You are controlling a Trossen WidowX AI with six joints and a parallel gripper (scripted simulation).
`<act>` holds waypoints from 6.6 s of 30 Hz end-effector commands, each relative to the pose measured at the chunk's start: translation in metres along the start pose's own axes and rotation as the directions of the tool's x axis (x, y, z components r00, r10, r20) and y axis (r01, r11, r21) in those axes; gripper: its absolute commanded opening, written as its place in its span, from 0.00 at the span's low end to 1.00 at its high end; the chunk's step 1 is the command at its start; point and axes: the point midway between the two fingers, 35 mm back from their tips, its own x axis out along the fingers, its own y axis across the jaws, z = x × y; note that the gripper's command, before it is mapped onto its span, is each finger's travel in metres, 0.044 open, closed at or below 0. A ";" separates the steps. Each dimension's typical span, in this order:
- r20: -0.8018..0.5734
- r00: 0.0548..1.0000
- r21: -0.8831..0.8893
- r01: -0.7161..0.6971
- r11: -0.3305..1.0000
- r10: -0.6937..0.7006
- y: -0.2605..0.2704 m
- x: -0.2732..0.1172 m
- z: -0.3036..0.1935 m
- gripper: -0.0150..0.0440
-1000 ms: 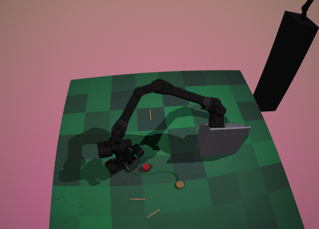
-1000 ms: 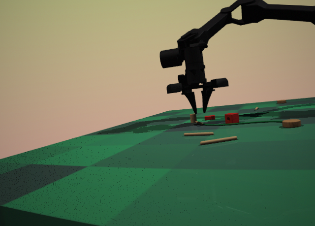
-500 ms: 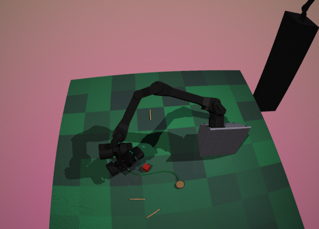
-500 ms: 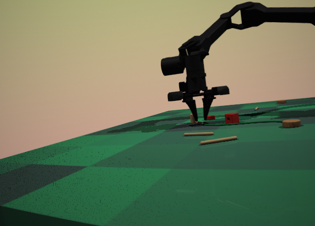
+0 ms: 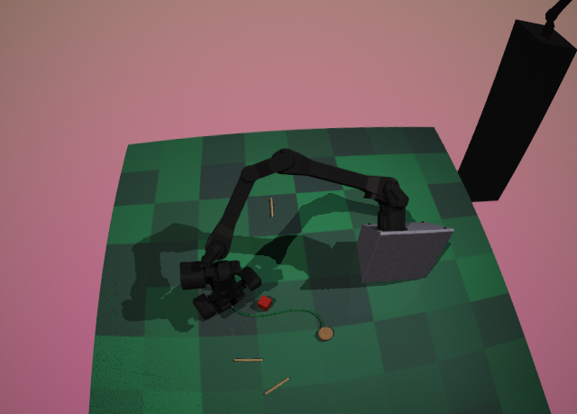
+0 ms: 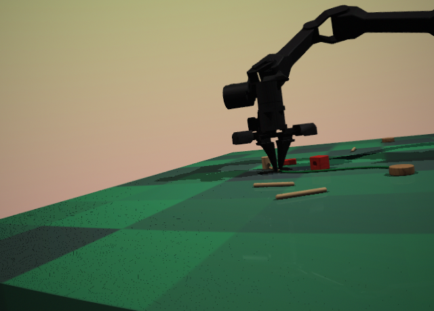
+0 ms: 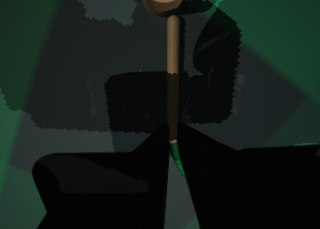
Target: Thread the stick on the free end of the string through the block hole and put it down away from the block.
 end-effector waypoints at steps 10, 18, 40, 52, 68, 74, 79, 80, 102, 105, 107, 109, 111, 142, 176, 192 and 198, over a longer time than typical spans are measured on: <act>-0.001 1.000 0.001 -0.001 1.000 0.001 0.000 -0.005 0.000 0.25; -0.001 1.000 0.001 -0.002 1.000 0.002 0.001 -0.015 0.000 0.25; -0.002 1.000 0.001 -0.003 1.000 0.003 0.001 -0.044 0.000 0.25; -0.002 1.000 0.001 -0.003 1.000 0.003 0.001 -0.060 0.000 0.25; 0.001 1.000 0.018 0.003 1.000 -0.003 0.000 -0.057 -0.002 0.25; 0.000 1.000 0.108 0.001 0.994 -0.001 0.002 -0.057 -0.010 0.25; -0.001 1.000 0.184 -0.001 0.983 0.001 0.004 -0.058 -0.016 0.25; -0.001 1.000 0.199 -0.001 0.980 0.001 0.005 -0.058 -0.018 0.25; -0.004 1.000 0.514 -0.004 0.858 0.007 0.012 -0.058 -0.046 0.25; -0.004 1.000 0.553 -0.004 0.833 0.008 0.013 -0.059 -0.050 0.25; -0.004 1.000 0.578 -0.004 0.816 0.008 0.013 -0.059 -0.053 0.25; -0.004 1.000 0.603 -0.004 0.798 0.009 0.014 -0.059 -0.055 0.25; -0.005 1.000 0.628 -0.004 0.779 0.009 0.014 -0.059 -0.058 0.25; -0.006 1.000 0.911 -0.001 0.413 0.015 0.019 -0.058 -0.096 0.25; -0.005 1.000 0.918 -0.001 0.396 0.015 0.019 -0.024 -0.098 0.25; -0.004 1.000 0.918 -0.001 0.396 0.014 0.016 -0.012 -0.096 0.25; -0.005 1.000 0.918 -0.001 0.396 0.014 0.009 -0.012 -0.093 0.25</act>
